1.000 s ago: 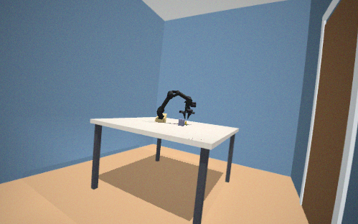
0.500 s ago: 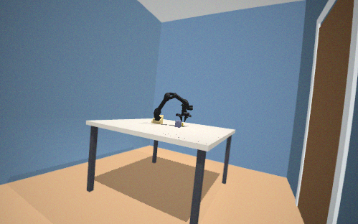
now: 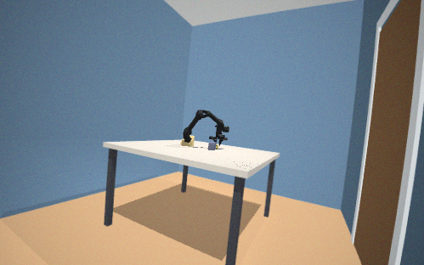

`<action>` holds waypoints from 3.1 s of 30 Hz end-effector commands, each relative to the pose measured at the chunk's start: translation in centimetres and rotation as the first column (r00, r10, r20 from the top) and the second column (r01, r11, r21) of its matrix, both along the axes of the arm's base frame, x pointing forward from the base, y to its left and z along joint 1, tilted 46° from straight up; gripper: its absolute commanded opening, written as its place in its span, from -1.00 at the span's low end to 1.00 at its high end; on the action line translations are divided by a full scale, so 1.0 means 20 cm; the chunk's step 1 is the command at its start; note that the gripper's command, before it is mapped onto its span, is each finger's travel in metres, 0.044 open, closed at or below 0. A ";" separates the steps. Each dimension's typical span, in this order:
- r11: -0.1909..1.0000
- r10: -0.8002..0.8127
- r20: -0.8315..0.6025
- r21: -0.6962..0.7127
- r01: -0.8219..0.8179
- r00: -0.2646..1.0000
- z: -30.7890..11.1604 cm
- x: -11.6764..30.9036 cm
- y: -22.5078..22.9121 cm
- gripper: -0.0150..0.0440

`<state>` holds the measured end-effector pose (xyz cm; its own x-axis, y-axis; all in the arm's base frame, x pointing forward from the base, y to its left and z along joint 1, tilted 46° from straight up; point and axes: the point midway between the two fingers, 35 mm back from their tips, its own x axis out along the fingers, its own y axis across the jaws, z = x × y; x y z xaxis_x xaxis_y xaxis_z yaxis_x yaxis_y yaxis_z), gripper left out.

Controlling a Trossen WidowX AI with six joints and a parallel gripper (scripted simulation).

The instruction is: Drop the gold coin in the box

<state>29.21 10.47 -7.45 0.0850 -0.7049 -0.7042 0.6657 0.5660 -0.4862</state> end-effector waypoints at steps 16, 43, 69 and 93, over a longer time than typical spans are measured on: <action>1.000 0.001 -0.007 -0.012 -0.001 1.000 -0.05 0.00 -0.07 -0.49; 1.000 0.002 -0.008 -0.007 -0.002 1.000 0.08 0.00 0.09 -0.49; 0.999 -0.035 0.028 -0.003 0.035 0.999 0.27 -0.04 0.28 -0.49; 0.927 -0.374 0.356 0.108 0.360 0.856 0.27 -0.01 0.29 -0.49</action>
<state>29.04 16.58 -2.15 0.0873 -0.7099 -0.6989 0.9499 0.2706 -0.1562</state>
